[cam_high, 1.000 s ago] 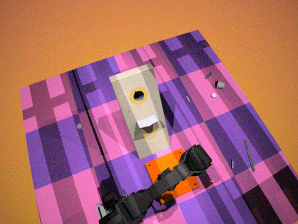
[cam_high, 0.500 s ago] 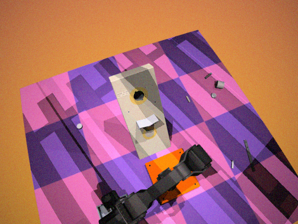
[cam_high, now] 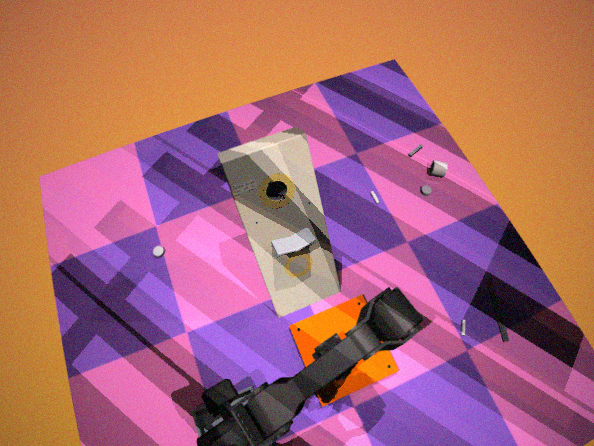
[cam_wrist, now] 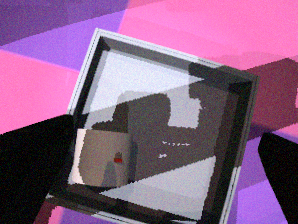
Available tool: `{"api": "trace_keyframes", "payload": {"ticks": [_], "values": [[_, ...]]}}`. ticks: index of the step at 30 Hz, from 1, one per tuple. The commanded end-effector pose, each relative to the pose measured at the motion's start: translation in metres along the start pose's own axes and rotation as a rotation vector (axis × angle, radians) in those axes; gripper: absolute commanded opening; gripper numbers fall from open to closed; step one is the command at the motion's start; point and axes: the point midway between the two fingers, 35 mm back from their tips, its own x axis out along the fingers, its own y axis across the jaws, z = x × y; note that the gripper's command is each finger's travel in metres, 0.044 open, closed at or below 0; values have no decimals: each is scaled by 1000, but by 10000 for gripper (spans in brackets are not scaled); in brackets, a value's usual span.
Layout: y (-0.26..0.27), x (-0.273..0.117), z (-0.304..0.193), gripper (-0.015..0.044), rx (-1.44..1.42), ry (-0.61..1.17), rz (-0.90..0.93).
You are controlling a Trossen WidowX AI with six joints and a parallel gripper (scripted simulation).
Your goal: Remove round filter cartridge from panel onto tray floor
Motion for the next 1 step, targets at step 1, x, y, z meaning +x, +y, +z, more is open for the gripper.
{"api": "trace_keyframes", "payload": {"ticks": [1], "values": [[0,0,0,440,0,1,0]]}}
